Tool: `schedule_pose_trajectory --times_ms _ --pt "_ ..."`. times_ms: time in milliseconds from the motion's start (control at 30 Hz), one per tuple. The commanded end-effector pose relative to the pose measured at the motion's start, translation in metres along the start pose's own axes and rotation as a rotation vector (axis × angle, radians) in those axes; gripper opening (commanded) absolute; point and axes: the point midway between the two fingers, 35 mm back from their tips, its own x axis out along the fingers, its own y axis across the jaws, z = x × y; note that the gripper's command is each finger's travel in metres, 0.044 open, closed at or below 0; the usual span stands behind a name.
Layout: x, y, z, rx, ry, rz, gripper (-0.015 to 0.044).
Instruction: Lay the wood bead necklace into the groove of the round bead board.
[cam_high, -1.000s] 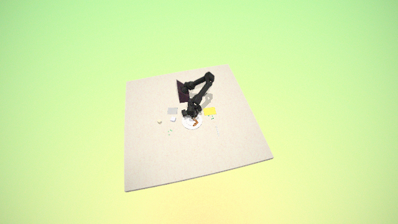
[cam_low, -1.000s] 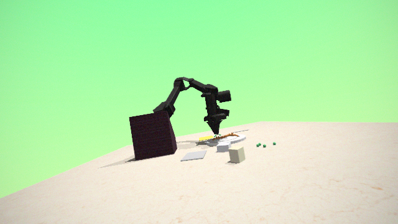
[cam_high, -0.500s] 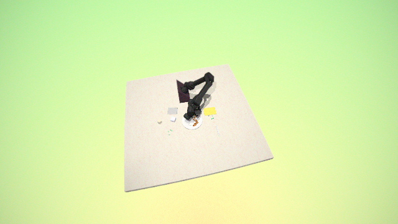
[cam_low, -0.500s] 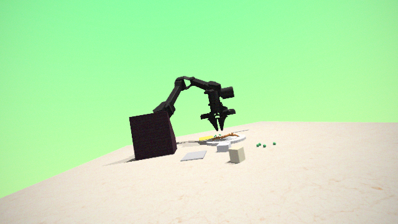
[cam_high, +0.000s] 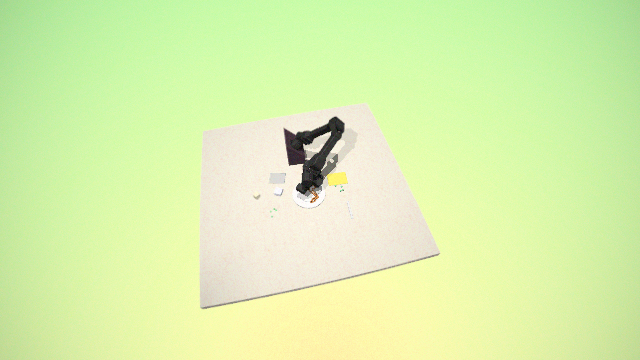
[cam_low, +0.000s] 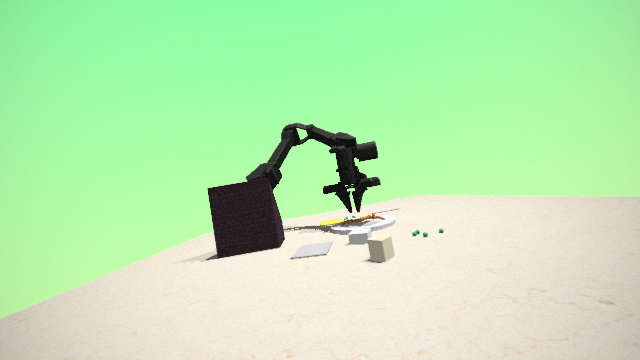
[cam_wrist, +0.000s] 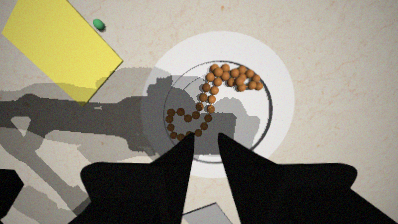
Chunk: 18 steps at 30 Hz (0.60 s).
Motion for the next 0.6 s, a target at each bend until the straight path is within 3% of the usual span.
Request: schedule_pose_trajectory --times_ms 0,567 --pt "0.004 -0.001 0.000 0.002 -0.001 -0.001 0.0120" --pt "0.031 0.001 -0.001 0.005 -0.001 0.003 0.0120"
